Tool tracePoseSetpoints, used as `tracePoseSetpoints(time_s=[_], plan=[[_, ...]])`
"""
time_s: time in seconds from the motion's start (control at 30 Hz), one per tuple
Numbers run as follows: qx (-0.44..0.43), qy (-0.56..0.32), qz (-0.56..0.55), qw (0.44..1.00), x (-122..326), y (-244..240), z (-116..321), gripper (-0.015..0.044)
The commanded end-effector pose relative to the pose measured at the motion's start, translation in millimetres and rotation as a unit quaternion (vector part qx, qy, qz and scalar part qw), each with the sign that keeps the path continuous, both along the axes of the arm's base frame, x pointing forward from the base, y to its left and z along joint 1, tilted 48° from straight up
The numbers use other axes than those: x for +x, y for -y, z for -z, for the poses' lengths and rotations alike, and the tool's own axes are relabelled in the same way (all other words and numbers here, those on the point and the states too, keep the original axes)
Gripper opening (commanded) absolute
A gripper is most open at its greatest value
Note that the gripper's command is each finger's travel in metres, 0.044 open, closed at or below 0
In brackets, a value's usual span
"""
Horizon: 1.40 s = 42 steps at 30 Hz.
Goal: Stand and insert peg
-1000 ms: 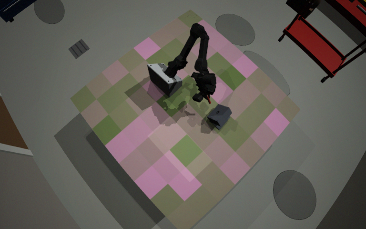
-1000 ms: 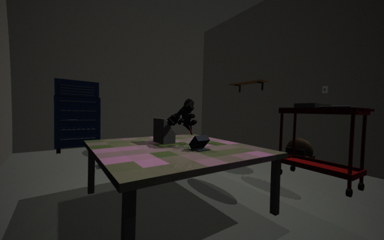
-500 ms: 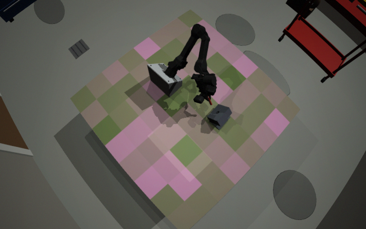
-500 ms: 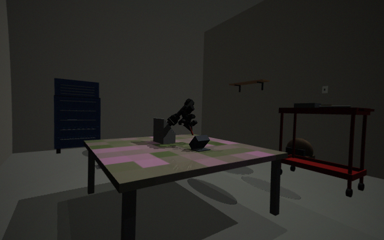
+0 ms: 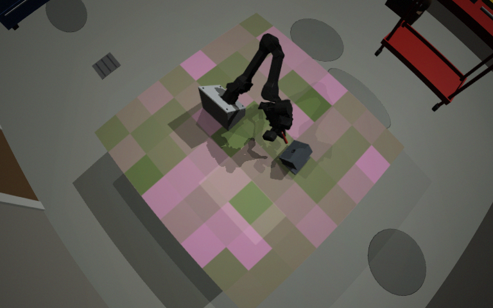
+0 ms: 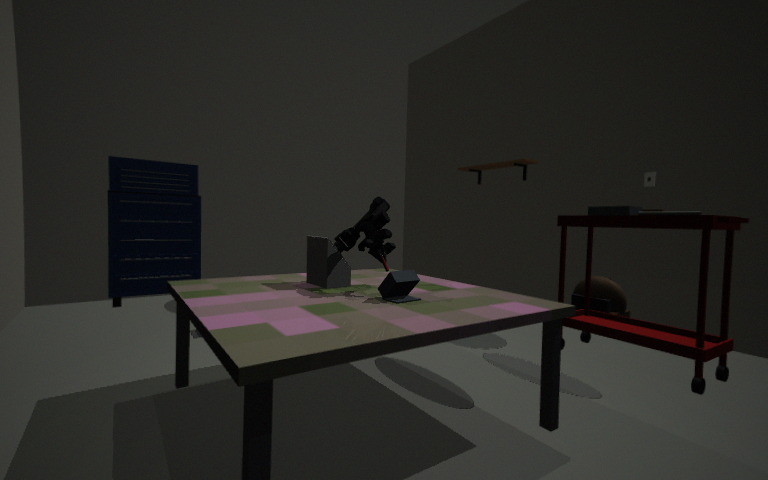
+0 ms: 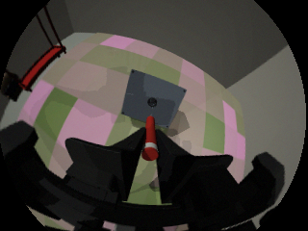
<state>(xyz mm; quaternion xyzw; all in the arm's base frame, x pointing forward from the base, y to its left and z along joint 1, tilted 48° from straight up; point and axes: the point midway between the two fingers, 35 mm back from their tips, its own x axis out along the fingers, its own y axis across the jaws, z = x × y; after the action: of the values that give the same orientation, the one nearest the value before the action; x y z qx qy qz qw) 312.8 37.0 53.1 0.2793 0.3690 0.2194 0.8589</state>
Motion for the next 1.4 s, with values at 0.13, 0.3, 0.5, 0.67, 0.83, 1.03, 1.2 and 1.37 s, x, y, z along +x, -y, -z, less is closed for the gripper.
tracePoseSetpoints(time_s=[0.13, 0.3, 0.5, 0.67, 0.83, 1.03, 1.2, 1.37], plan=[[-0.005, 0.012, 0.006, 1.0, 6, -1, 2, 0.0], [-0.008, 0.021, 0.007, 1.0, 9, -2, 3, 0.0], [-0.011, 0.032, 0.009, 0.999, 13, -4, 4, 0.0], [-0.013, 0.041, 0.011, 0.999, 17, -6, 5, 0.0], [-0.012, 0.044, 0.012, 0.999, 18, -6, 5, 0.0], [-0.01, 0.05, 0.017, 0.999, 21, -8, 6, 0.0], [-0.008, 0.054, 0.02, 0.998, 22, -10, 7, 0.0], [-0.008, 0.058, 0.021, 0.998, 26, -13, 9, 0.0]])
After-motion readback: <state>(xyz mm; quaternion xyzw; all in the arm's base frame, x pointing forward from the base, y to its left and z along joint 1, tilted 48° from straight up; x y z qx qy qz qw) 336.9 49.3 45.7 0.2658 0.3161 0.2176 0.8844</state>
